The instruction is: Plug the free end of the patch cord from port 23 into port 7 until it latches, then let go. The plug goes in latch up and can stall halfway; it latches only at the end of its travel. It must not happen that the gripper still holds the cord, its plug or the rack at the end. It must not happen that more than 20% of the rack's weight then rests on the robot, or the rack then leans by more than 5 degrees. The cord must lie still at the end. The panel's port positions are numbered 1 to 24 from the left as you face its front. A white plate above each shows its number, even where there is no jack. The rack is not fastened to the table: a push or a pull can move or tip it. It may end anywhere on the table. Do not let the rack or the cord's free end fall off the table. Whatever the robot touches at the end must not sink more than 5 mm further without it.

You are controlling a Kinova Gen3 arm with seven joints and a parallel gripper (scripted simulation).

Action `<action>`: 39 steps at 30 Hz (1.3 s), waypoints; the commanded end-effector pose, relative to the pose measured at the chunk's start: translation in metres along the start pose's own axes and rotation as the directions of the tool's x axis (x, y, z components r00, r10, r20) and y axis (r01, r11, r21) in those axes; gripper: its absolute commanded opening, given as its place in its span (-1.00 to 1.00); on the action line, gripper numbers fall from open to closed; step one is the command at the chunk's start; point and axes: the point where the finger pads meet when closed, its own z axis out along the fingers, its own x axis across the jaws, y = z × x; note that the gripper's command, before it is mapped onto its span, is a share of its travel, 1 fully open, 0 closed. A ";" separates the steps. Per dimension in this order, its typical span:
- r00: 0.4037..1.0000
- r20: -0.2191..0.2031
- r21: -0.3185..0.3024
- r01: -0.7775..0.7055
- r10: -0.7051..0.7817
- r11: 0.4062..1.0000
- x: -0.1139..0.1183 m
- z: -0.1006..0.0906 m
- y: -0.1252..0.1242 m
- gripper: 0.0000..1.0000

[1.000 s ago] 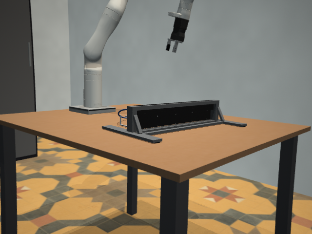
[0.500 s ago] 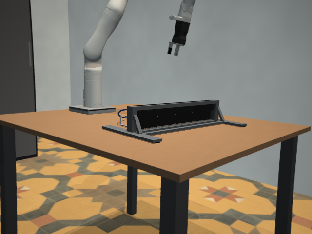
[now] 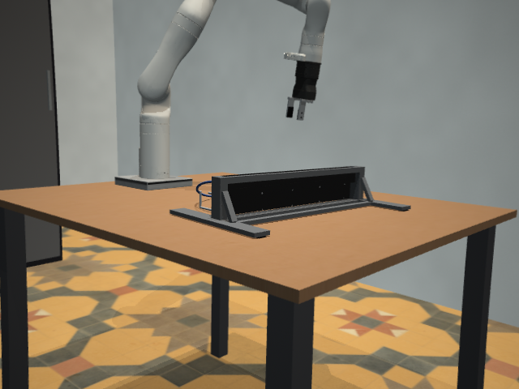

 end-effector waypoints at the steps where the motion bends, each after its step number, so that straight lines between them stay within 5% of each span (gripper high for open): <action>1: 0.999 0.015 0.000 -0.031 0.031 1.000 -0.027 0.023 -0.021 1.00; 20: 0.986 0.112 -0.048 -0.120 0.125 0.992 -0.106 0.123 -0.119 1.00; 39: 0.981 0.129 -0.054 -0.141 0.147 0.989 -0.114 0.135 -0.139 1.00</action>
